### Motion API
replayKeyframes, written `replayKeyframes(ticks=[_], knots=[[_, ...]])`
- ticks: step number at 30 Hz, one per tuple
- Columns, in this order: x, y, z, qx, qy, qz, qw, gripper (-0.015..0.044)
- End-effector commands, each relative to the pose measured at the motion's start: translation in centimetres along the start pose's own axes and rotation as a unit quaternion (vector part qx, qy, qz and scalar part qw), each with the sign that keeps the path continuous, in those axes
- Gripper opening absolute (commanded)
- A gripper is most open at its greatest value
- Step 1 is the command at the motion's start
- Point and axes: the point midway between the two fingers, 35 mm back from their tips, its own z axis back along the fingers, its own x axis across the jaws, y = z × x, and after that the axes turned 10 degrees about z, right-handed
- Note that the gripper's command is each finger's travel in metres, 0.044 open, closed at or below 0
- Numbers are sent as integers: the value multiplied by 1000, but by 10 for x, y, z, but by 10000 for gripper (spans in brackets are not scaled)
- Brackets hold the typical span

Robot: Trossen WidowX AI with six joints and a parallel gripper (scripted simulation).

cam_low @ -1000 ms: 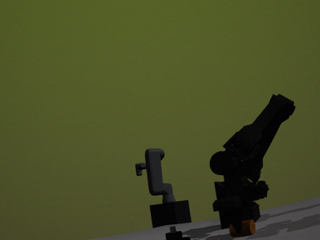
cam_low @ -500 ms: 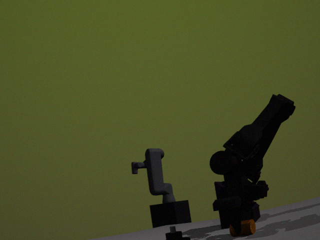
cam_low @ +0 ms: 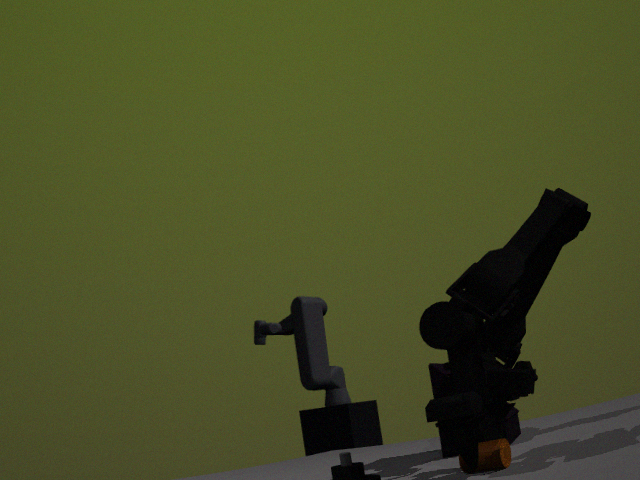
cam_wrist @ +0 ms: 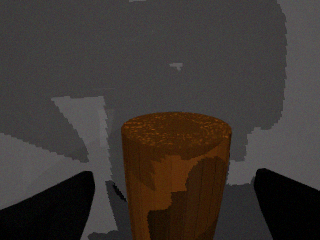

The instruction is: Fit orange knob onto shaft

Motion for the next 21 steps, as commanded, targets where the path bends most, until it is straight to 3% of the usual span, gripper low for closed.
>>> replayKeyframes(ticks=[1,6,11,21], knots=[[0,0,0,0,1,0,1000,440],[-1,0,3,0,1,0,1000,440],[-1,1,58,2,0,0,1000,440],[0,1,60,1,0,0,1000,440]])
